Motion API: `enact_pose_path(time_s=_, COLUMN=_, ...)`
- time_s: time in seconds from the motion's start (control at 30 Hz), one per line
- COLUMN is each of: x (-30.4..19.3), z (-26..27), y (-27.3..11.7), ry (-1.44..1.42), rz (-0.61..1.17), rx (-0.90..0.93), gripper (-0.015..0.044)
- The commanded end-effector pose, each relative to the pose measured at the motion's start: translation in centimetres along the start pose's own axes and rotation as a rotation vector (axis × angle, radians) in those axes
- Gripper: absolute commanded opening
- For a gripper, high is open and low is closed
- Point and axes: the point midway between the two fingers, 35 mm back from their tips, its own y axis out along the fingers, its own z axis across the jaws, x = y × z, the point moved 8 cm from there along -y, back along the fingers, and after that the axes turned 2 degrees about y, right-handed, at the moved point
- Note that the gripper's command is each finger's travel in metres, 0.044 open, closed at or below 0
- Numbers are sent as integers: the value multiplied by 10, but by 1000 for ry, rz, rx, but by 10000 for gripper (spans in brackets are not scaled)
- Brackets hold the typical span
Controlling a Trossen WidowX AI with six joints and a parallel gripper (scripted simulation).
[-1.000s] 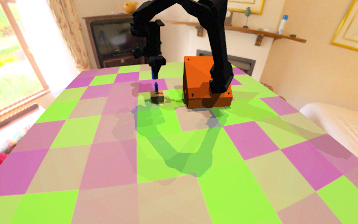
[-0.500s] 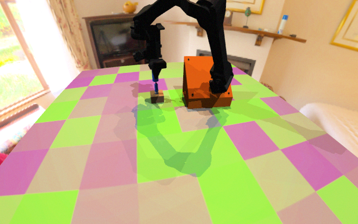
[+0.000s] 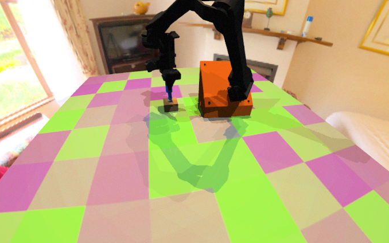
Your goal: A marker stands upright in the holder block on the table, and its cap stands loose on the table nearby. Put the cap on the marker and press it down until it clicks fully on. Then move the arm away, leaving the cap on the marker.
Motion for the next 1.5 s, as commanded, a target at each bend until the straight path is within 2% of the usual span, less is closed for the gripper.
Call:
enact_pose_path(time_s=0.0, x=1, z=1, y=12, ry=0, rz=6, rx=8, gripper=0)
enact_pose_path(time_s=0.37, x=0, z=2, y=28, ry=0, rz=6, rx=9, gripper=0)
enact_pose_path(time_s=1.47, x=0, z=2, y=28, ry=0, rz=6, rx=9, gripper=0)
